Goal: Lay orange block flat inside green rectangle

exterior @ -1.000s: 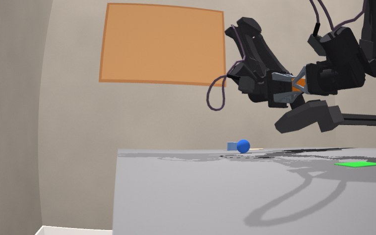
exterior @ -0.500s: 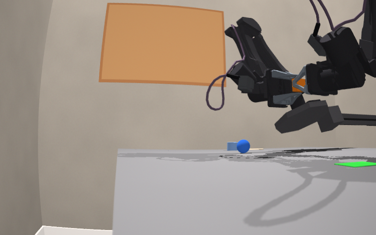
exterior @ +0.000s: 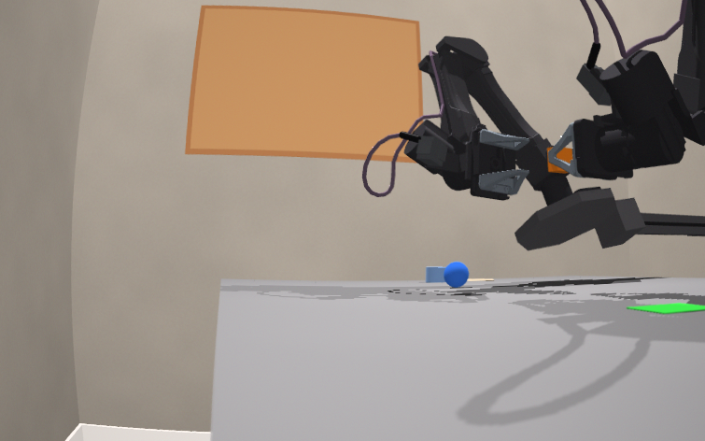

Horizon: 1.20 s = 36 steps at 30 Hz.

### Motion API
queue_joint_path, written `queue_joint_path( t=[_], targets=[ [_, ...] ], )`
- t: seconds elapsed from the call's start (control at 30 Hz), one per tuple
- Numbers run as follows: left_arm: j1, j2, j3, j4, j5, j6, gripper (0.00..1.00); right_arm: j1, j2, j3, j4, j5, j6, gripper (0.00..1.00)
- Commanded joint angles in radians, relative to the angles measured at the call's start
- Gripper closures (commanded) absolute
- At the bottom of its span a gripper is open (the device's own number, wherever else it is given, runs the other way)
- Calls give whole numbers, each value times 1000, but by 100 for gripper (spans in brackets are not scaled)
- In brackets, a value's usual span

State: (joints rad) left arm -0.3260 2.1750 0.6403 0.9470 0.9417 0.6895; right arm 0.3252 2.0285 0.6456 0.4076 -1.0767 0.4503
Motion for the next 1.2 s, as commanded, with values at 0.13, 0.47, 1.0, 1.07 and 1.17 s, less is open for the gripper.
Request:
queue_joint_path(
  t=[0.13,0.47,1.0,1.07,1.17],
  targets=[
    [30,-10,13,-79,87,81,73,109,-147,97,-238,224,-70,54],
    [278,-52,25,-370,259,342,73,488,-380,112,-585,604,69,54],
    [499,-36,222,-863,322,829,73,980,-634,50,-991,1127,335,54],
    [519,-29,254,-937,323,884,73,1049,-671,40,-1039,1195,372,54],
    [547,-18,299,-1053,315,965,73,1152,-727,24,-1113,1299,428,54]
  ],
)
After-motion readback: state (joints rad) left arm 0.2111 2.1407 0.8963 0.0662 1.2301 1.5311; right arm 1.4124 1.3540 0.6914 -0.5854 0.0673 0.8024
